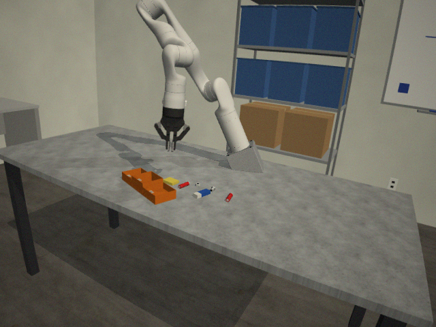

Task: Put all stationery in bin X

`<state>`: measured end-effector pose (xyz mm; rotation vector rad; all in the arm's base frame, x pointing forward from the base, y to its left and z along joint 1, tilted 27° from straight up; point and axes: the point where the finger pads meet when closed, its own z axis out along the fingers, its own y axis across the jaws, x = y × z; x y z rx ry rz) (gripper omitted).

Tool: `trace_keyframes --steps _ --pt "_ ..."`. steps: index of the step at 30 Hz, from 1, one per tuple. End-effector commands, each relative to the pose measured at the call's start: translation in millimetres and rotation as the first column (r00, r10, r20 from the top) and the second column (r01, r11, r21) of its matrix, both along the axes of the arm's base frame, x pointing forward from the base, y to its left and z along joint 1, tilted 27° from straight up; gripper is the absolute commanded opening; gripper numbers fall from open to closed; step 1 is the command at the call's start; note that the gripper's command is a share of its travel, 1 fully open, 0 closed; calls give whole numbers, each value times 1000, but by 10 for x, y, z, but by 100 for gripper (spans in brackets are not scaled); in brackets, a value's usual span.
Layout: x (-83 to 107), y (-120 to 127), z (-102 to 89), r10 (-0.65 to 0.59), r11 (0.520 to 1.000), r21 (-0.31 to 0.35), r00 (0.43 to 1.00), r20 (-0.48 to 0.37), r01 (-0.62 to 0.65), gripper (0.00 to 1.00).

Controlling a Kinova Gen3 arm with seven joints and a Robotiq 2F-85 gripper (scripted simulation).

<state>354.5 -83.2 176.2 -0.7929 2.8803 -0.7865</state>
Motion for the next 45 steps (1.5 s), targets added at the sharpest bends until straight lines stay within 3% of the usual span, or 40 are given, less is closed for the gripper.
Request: trace_keyframes --steps 1,3,4,15,18,20,21,28,35,37,38,45 --pt "-24 -366 8 127 992 -3 988 -91 -128 9" --pt "-24 -366 8 127 992 -3 988 -91 -128 9" --pt "-16 -449 5 198 979 -12 971 -135 -202 9" --pt "71 -1362 -23 468 867 -45 843 -267 -496 9" --pt "75 -1402 -25 532 819 -48 788 -309 -572 9" --pt "75 -1402 -25 532 819 -48 788 -309 -572 9" --pt "75 -1402 -24 593 764 -30 719 -362 -645 9" --pt "75 -1402 -24 709 604 25 523 -472 -796 9" --pt "75 -1402 -25 778 396 110 269 -568 -912 9" --pt "75 -1402 -25 778 396 110 269 -568 -912 9" --pt "75 -1402 -24 787 304 157 154 -598 -940 9" --pt "75 -1402 -24 756 82 275 -120 -643 -958 9"
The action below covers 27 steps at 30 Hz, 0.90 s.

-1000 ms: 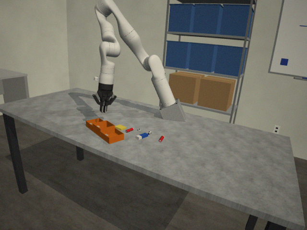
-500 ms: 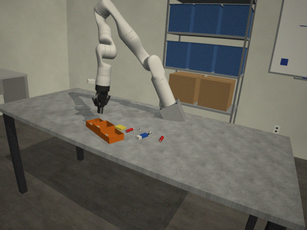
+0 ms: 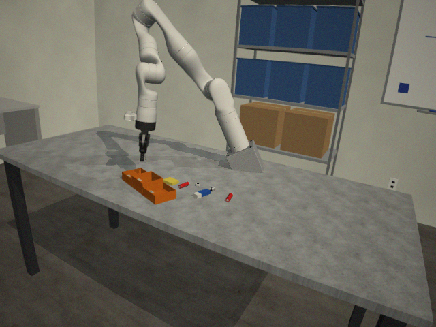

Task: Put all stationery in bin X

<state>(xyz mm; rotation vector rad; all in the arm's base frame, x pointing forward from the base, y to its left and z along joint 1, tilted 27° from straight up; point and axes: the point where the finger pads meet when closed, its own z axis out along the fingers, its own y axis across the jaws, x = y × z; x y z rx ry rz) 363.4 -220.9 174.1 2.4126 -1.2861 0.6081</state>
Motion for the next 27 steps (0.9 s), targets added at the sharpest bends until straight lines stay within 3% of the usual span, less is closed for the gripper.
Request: trace_keyframes --steps 1,7,9,10,13,27 --pt "-14 -25 -3 126 992 -5 988 -91 -127 9" --pt "-14 -25 -3 297 952 -5 930 -217 -306 9" --pt "-14 -25 -3 297 952 -5 930 -217 -306 9" --pt "-14 -25 -4 371 924 11 887 -275 -383 9" --pt "-14 -25 -4 426 898 37 845 -322 -439 9" --pt "0 -72 -98 426 898 37 845 -322 -439 9"
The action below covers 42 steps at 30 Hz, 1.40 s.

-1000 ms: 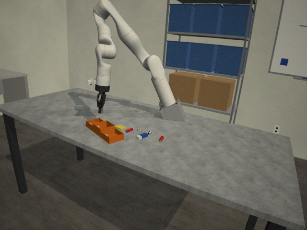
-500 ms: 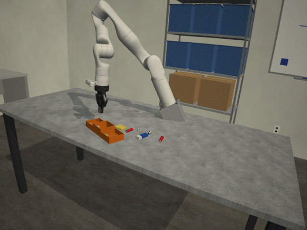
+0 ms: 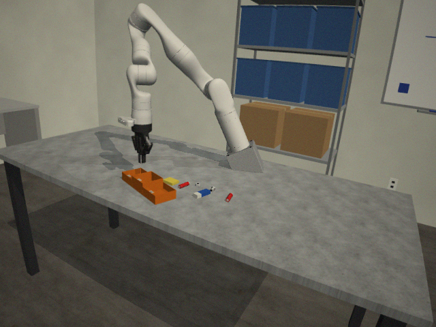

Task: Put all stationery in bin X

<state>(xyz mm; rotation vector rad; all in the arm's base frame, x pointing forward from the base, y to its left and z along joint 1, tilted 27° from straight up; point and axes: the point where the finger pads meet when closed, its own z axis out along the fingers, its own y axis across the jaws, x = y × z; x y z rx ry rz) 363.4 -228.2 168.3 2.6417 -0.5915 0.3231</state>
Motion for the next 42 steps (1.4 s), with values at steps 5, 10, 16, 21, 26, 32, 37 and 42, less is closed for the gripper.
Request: trace_keyframes --steps 5,10,16,21,26,32,37,42 --pt "17 -58 -158 1 1000 4 1000 -4 -1 9" --pt "34 -116 -277 1 1000 4 1000 -4 -1 9" --pt "48 -162 -372 1 1000 4 1000 -4 -1 9" --pt "56 -190 -429 1 1000 4 1000 -4 -1 9" --pt "56 -190 -429 1 1000 4 1000 -4 -1 9" --pt "56 -190 -430 1 1000 4 1000 -4 -1 9" --pt "56 -191 -429 1 1000 4 1000 -4 -1 9" --pt "56 -191 -429 1 1000 4 1000 -4 -1 9"
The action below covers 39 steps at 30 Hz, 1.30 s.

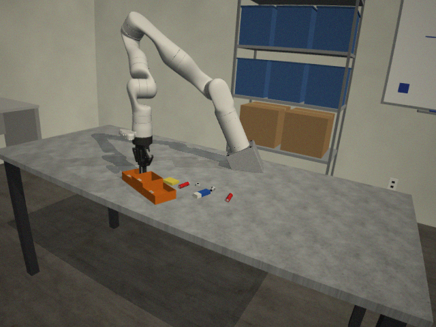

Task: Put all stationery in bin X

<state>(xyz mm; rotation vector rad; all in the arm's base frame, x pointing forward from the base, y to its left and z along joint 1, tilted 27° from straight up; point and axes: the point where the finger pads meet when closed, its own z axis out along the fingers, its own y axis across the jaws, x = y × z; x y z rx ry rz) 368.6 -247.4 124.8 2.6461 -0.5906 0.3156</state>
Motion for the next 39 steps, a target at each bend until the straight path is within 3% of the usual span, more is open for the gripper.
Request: trace_keyframes --steps 1,27,39 --pt "4 1 6 1 1000 -1 1000 1 -1 9" --pt "4 1 6 1 1000 -1 1000 1 -1 9" --pt "-16 72 148 1 1000 -1 1000 1 -1 9"
